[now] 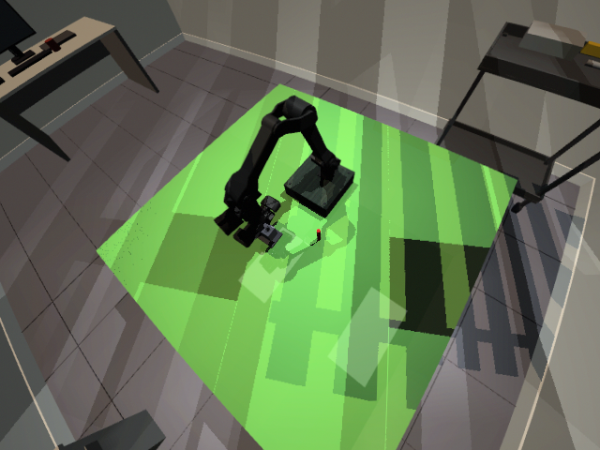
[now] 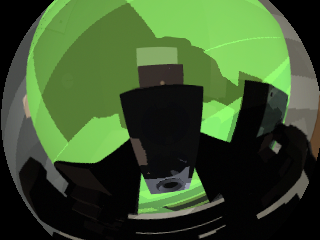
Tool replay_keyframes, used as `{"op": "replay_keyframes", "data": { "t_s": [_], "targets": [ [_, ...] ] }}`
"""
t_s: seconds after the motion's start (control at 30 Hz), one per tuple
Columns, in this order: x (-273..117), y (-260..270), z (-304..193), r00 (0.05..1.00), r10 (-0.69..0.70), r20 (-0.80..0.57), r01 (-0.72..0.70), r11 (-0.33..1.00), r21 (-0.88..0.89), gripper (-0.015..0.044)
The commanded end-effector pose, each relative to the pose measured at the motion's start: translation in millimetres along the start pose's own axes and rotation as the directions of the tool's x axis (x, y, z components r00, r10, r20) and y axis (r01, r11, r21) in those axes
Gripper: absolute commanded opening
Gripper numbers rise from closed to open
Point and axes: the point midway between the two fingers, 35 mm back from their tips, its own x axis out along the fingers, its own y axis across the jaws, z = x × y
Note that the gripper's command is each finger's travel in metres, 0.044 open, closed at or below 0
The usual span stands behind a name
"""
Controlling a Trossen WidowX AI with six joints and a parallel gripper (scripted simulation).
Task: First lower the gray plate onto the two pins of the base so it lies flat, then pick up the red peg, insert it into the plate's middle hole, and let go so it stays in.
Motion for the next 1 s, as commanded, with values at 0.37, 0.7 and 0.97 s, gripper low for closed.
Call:
{"op": "replay_keyframes", "data": {
  "t_s": [0.37,0.7,0.97],
  "targets": [
    [11.8,-8.9,19.1,1.0,-0.004,-0.004,0.004,1.0,0.023,0.0],
    [11.8,-8.9,19.1,1.0,-0.004,-0.004,0.004,1.0,0.023,0.0],
    [11.8,-8.9,19.1,1.0,-0.004,-0.004,0.004,1.0,0.023,0.0]
  ]
}}
